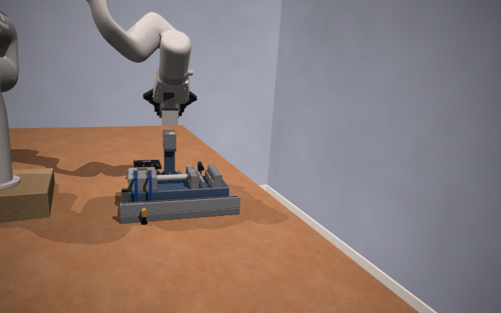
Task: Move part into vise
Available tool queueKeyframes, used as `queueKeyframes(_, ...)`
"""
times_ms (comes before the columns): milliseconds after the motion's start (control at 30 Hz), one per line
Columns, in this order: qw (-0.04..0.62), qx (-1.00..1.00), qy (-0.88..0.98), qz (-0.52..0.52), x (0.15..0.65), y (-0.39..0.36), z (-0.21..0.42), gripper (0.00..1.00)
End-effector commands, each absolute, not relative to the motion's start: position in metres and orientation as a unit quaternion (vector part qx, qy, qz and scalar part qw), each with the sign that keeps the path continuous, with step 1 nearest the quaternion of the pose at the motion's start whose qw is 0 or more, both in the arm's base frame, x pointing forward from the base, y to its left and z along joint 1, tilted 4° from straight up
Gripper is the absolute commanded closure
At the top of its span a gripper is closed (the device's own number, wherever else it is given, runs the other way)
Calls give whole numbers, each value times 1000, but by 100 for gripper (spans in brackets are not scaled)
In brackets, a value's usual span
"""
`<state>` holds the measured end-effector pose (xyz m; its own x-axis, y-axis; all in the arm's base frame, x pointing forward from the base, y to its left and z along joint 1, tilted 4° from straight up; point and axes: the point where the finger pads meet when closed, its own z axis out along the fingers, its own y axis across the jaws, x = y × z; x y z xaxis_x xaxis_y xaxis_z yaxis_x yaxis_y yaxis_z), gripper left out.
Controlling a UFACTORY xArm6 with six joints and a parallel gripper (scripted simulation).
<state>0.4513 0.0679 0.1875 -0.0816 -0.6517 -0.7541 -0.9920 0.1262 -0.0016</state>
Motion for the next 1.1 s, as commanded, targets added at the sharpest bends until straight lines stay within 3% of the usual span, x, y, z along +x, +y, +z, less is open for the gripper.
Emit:
queueKeyframes(0, 313, -602, 682, 272, 452, 68, 188, 100)
queueKeyframes(1067, 313, -602, 682, 272, 453, 70, 159, 100)
